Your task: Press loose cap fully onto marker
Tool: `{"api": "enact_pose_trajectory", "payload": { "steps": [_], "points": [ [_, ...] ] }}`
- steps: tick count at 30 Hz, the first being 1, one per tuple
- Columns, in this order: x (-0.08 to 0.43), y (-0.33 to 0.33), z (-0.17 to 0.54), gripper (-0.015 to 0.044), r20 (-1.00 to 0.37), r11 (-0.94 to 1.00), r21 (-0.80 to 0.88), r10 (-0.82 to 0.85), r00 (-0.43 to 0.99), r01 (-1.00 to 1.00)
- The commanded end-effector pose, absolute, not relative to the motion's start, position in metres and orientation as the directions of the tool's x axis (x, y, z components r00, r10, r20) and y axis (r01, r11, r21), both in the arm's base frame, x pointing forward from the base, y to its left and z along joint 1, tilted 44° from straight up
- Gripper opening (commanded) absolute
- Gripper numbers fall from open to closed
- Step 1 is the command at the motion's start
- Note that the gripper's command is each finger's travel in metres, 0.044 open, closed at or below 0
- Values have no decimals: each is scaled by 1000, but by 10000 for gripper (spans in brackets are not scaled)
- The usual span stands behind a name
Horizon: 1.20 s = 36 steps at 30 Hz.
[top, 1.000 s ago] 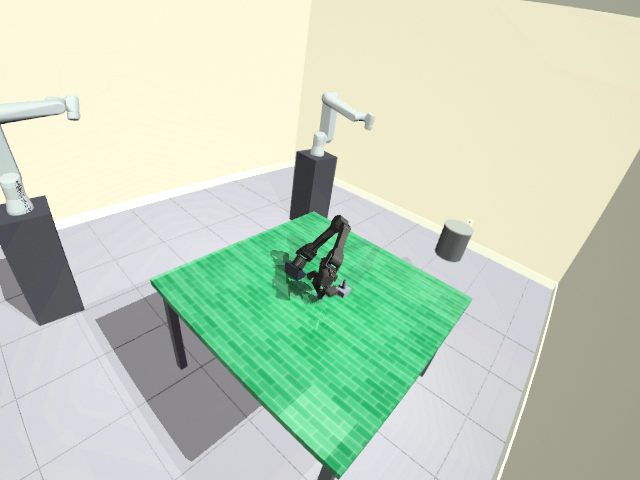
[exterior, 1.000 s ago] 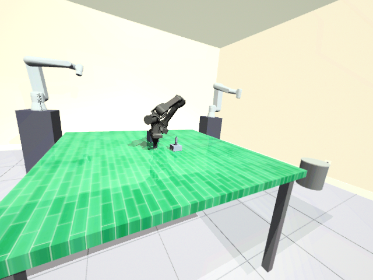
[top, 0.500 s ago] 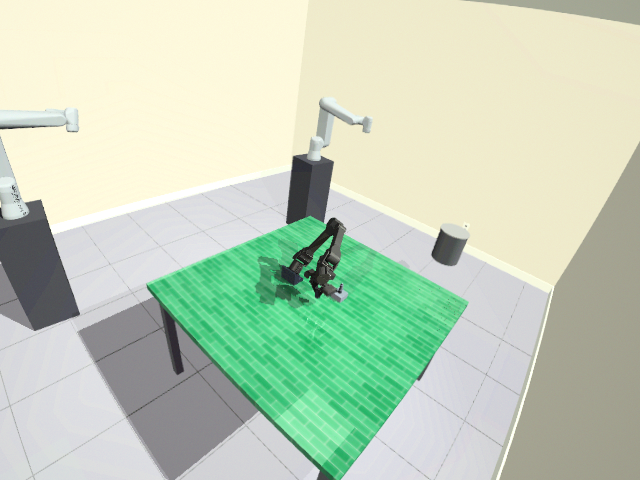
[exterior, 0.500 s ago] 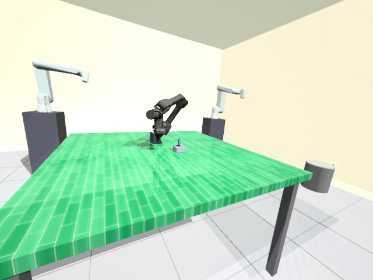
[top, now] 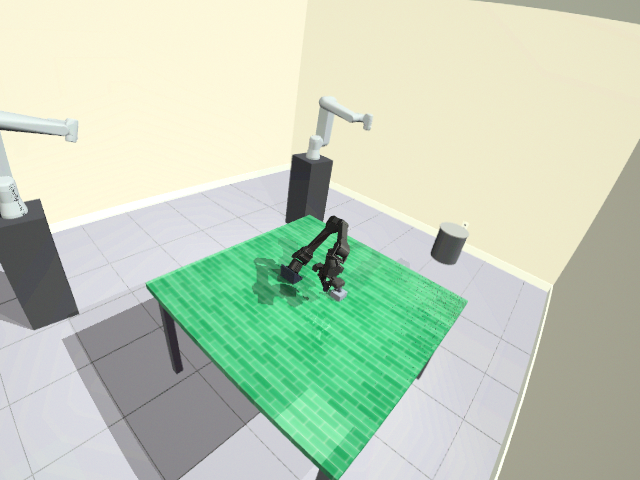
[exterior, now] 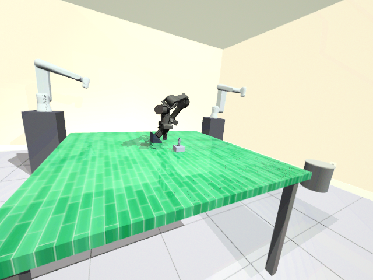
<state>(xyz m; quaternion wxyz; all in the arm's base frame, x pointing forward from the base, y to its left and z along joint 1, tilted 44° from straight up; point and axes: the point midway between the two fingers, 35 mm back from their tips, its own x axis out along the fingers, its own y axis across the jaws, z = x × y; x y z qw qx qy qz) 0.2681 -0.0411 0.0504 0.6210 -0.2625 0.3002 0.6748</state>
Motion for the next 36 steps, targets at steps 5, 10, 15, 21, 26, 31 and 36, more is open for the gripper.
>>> {"api": "enact_pose_trajectory", "payload": {
  "steps": [5, 10, 15, 21, 26, 31, 36],
  "points": [
    [281, -22, 89, 0, -733, -63, 53, 675, -82, -997],
    [285, -10, 111, 0, -729, -58, 60, 679, -84, -996],
    [286, 1, 134, 0, -723, -51, 73, 685, -88, -996],
    [286, 7, 144, 0, -720, -47, 79, 688, -90, -996],
    [286, 11, 140, 0, -720, -47, 79, 688, -90, -996],
    [286, 12, 138, 0, -720, -47, 79, 688, -90, -996],
    [286, 17, 133, 0, -721, -47, 79, 687, -89, -996]
  ]
}}
